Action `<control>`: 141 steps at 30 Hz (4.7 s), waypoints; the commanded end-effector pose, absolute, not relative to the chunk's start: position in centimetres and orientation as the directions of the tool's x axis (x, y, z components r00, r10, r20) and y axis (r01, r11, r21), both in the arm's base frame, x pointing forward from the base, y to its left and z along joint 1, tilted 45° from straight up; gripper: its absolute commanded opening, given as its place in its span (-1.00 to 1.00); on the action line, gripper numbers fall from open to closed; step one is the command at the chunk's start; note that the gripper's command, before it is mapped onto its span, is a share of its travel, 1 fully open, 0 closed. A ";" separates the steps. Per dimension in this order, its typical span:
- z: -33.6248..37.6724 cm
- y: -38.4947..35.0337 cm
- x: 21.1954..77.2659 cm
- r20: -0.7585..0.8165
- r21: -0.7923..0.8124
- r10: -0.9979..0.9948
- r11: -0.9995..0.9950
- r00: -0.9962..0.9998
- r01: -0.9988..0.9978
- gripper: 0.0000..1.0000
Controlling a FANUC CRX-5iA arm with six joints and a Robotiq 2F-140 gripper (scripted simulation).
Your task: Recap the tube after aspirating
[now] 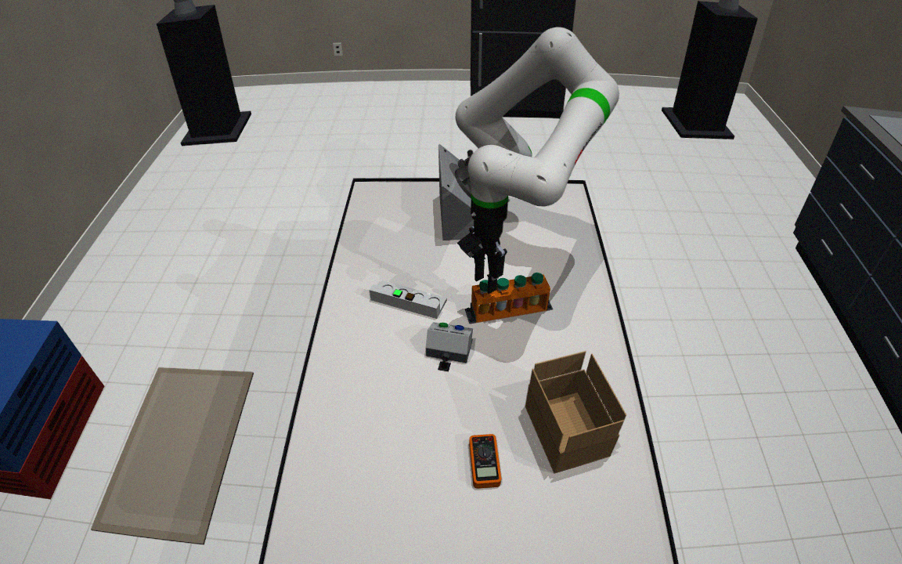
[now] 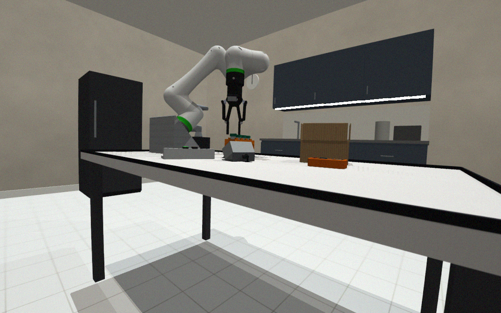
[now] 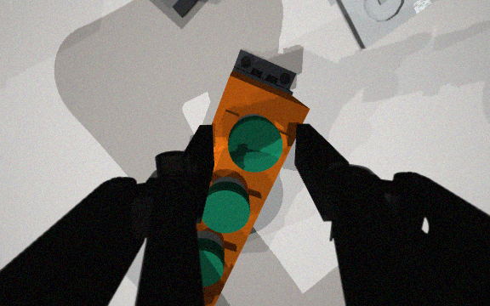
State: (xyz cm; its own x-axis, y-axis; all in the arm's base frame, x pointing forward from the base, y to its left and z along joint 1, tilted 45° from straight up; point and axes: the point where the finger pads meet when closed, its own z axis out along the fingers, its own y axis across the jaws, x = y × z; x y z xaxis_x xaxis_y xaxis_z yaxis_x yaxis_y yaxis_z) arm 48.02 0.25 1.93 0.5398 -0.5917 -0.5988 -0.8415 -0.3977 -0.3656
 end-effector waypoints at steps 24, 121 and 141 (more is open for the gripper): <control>1.4 0.7 48.0 -0.597 -0.366 -0.593 -0.398 0.540 -0.841 -0.18; 1.4 0.7 48.0 -0.597 -0.366 -0.593 -0.398 0.540 -0.842 -0.41; 1.4 0.7 48.0 -0.700 -0.035 -0.711 -0.065 0.071 -0.997 -0.41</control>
State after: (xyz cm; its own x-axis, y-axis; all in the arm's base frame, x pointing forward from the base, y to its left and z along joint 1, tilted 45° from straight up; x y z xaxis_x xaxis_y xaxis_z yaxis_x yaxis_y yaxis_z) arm 47.99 0.78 1.38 0.1647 -0.6984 -0.6965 -0.9862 -0.1305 -0.1023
